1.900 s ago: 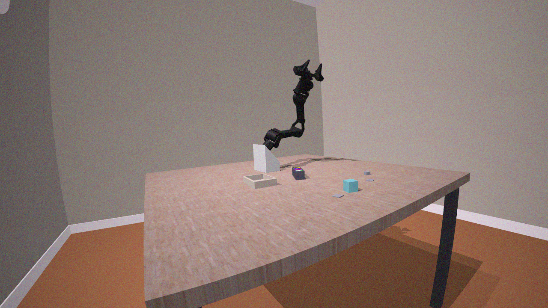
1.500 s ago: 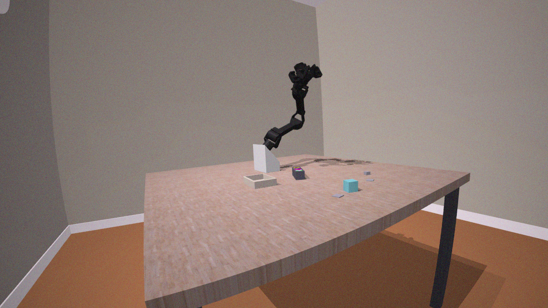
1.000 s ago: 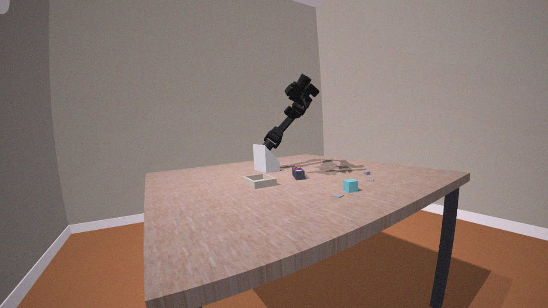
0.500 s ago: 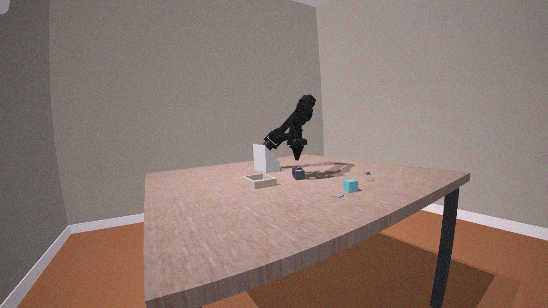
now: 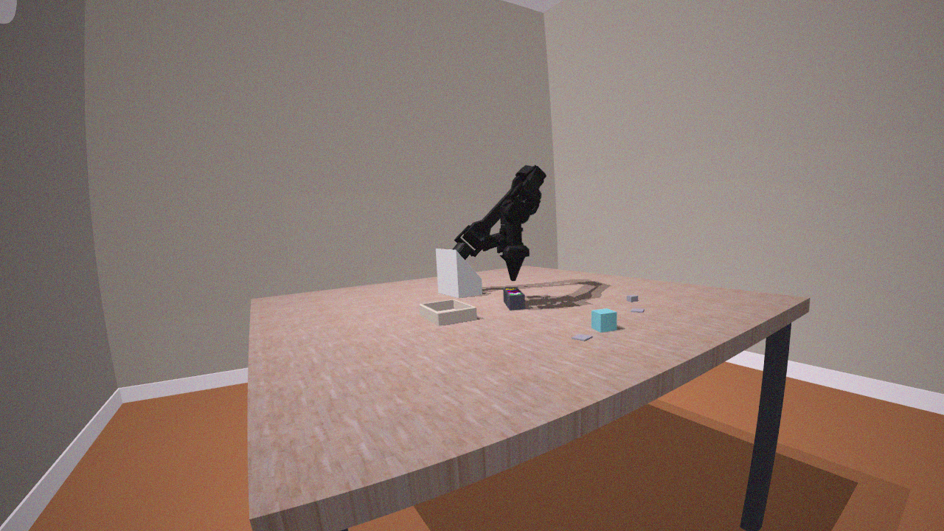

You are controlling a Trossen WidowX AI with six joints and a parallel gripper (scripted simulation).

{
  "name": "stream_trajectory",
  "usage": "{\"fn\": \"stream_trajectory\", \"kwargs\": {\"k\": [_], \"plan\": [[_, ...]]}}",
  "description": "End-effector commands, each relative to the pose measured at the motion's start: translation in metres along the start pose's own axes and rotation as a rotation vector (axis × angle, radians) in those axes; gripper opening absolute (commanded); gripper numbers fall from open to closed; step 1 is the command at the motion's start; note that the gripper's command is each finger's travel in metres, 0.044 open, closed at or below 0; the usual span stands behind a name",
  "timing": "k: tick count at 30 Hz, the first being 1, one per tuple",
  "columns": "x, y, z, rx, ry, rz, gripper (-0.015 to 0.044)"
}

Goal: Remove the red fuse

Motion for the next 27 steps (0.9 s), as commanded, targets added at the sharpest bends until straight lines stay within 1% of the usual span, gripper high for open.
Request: {"fn": "stream_trajectory", "kwargs": {"k": [1, 27], "plan": [[-0.004, 0.001, 0.000, -0.006, -0.002, 0.004, 0.0063], [-0.026, 0.002, 0.001, -0.005, -0.003, 0.005, 0.0063]]}}
Point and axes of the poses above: the point midway between the two fingers, 35 mm back from their tips, its own x axis back along the fingers, its own z axis across the jaws, y = z × x, the point moved 10 cm from there along x, back along the fingers, and after that the axes turned 8 degrees about -x, right-handed, at the moved point
